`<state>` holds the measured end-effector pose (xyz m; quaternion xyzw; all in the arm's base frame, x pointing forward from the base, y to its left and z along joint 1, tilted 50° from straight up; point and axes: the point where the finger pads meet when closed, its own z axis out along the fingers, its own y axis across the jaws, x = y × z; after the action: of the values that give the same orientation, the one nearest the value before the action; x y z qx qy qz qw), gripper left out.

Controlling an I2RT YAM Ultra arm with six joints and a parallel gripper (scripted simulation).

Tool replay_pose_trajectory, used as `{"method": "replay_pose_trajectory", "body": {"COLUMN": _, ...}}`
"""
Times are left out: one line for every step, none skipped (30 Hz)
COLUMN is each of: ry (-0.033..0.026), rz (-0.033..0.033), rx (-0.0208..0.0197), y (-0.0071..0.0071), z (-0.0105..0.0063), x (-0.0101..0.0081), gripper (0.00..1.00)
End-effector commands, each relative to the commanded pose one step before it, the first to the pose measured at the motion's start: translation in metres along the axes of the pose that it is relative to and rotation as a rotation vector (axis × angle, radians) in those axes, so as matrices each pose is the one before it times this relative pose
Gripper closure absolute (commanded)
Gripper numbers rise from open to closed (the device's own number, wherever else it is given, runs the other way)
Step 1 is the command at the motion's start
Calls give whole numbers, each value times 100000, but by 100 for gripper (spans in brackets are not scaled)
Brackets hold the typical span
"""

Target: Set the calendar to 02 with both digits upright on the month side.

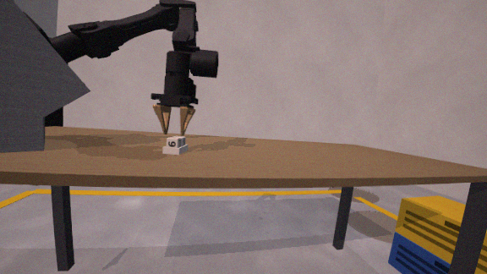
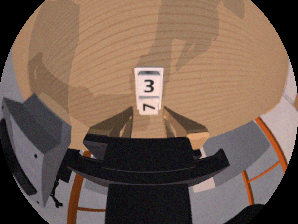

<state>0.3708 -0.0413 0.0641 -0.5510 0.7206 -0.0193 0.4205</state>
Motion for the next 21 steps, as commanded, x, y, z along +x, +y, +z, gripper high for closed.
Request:
{"method": "replay_pose_trajectory", "body": {"ry": 75, "rz": -441, "rx": 1075, "y": -447, "z": -121, "x": -28, "gripper": 55}}
{"method": "replay_pose_trajectory", "body": {"ry": -1, "rz": 1, "rx": 0, "y": 0, "z": 78, "x": 0, "gripper": 55}}
{"method": "replay_pose_trajectory", "body": {"ry": -1, "rz": 1, "rx": 1, "y": 0, "z": 95, "x": 0, "gripper": 55}}
{"method": "replay_pose_trajectory", "body": {"ry": -2, "rz": 1, "rx": 1, "y": 1, "z": 111, "x": -1, "gripper": 55}}
{"method": "replay_pose_trajectory", "body": {"ry": -1, "rz": 1, "rx": 0, "y": 0, "z": 128, "x": 0, "gripper": 55}}
{"method": "replay_pose_trajectory", "body": {"ry": -1, "rz": 1, "rx": 0, "y": 0, "z": 142, "x": 0, "gripper": 55}}
{"method": "replay_pose_trajectory", "body": {"ry": -2, "rz": 2, "rx": 1, "y": 1, "z": 153, "x": -1, "gripper": 55}}
{"method": "replay_pose_trajectory", "body": {"ry": -2, "rz": 2, "rx": 0, "y": 0, "z": 164, "x": 0, "gripper": 55}}
{"method": "replay_pose_trajectory", "body": {"ry": -2, "rz": 2, "rx": 0, "y": 0, "z": 171, "x": 0, "gripper": 55}}
{"method": "replay_pose_trajectory", "body": {"ry": -3, "rz": 2, "rx": 1, "y": 1, "z": 174, "x": -1, "gripper": 55}}
{"method": "replay_pose_trajectory", "body": {"ry": -1, "rz": 2, "rx": 0, "y": 0, "z": 177, "x": 0, "gripper": 55}}
{"method": "replay_pose_trajectory", "body": {"ry": -2, "rz": 2, "rx": 1, "y": 1, "z": 174, "x": 0, "gripper": 55}}
{"method": "replay_pose_trajectory", "body": {"ry": -2, "rz": 2, "rx": 1, "y": 1, "z": 168, "x": -1, "gripper": 55}}
{"method": "replay_pose_trajectory", "body": {"ry": -1, "rz": 1, "rx": 0, "y": 0, "z": 161, "x": 0, "gripper": 55}}
{"method": "replay_pose_trajectory", "body": {"ry": 0, "rz": 0, "rx": 0, "y": 0, "z": 0, "x": 0, "gripper": 55}}
{"method": "replay_pose_trajectory", "body": {"ry": 0, "rz": 0, "rx": 0, "y": 0, "z": 0, "x": 0, "gripper": 55}}
{"method": "replay_pose_trajectory", "body": {"ry": -2, "rz": 2, "rx": 1, "y": 1, "z": 149, "x": 0, "gripper": 55}}
{"method": "replay_pose_trajectory", "body": {"ry": -2, "rz": 2, "rx": 1, "y": 1, "z": 135, "x": -1, "gripper": 55}}
{"method": "replay_pose_trajectory", "body": {"ry": -1, "rz": 1, "rx": 0, "y": 0, "z": 117, "x": 0, "gripper": 55}}
{"method": "replay_pose_trajectory", "body": {"ry": -1, "rz": 1, "rx": 0, "y": 0, "z": 100, "x": 0, "gripper": 55}}
{"method": "replay_pose_trajectory", "body": {"ry": -1, "rz": 1, "rx": 0, "y": 0, "z": 82, "x": 0, "gripper": 55}}
